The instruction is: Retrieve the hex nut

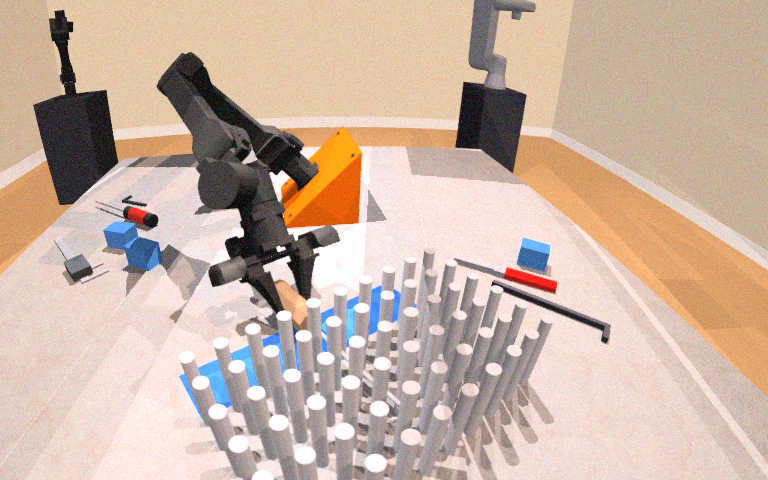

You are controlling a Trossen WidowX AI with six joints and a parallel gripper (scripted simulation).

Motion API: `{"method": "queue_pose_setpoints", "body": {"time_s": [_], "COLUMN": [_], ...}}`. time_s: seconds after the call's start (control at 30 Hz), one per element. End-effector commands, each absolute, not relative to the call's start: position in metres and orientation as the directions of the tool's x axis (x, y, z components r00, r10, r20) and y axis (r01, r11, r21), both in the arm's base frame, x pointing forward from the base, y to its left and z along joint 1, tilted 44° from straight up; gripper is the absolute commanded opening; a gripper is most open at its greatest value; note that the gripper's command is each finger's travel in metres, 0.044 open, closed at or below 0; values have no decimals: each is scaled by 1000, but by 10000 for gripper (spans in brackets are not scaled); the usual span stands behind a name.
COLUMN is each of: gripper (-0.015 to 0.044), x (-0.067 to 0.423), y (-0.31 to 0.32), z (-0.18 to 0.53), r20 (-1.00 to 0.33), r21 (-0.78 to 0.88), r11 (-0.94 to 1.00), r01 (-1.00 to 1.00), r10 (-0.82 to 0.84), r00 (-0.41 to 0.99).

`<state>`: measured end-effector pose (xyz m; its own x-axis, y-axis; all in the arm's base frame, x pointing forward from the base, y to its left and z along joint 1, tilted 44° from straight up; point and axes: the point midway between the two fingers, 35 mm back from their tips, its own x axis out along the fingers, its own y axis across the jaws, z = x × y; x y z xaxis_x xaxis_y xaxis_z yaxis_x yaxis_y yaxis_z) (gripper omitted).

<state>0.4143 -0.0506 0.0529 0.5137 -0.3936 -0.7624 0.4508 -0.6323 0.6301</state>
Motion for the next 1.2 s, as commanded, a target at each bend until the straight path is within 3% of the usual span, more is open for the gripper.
{"method": "queue_pose_setpoints", "body": {"time_s": [0.0,1.17], "gripper": [0,0], "x": [417,408], "y": [-52,-65], "z": [54,43], "r20": [-757,-760], "r21": [635,633], "r11": [-635,-631], "r01": [440,449], "r10": [-396,-394], "r00": [520,517]}}
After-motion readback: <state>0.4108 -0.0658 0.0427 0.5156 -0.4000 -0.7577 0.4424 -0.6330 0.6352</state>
